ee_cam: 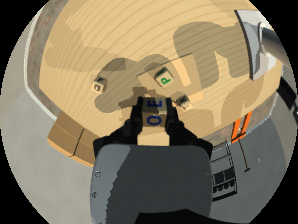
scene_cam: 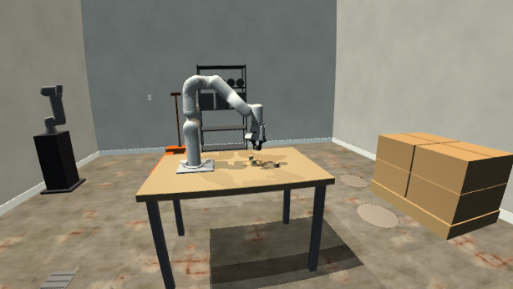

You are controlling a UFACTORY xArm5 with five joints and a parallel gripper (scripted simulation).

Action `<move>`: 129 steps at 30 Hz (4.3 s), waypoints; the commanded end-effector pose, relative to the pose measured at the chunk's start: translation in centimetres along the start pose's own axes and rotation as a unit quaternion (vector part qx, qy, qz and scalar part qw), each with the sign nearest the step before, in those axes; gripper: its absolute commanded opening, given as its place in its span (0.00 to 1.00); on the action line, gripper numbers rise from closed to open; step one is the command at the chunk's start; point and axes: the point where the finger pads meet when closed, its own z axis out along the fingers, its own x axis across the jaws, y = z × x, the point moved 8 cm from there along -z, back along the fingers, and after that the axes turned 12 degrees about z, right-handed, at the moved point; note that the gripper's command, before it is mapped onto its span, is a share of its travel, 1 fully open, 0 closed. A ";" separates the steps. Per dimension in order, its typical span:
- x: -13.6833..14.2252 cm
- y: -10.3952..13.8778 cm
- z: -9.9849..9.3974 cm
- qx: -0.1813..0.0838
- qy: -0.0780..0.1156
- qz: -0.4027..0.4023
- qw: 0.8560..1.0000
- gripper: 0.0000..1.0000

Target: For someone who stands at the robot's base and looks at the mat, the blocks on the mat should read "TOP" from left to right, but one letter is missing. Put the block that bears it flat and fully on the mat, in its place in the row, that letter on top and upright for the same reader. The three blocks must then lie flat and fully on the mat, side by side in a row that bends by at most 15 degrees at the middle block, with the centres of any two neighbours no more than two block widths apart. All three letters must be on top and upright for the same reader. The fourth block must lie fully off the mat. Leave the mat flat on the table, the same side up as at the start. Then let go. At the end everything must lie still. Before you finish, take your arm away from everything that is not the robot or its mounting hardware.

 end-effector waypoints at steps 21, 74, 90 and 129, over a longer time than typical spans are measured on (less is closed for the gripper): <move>6.1 2.1 0.1 0.000 -0.001 -0.345 0.939 0.27; 5.9 1.9 9.7 -0.001 -0.001 -0.348 0.938 0.27; 5.9 1.9 9.7 -0.001 -0.001 -0.348 0.938 0.27; 5.9 1.9 9.7 -0.001 -0.001 -0.348 0.938 0.27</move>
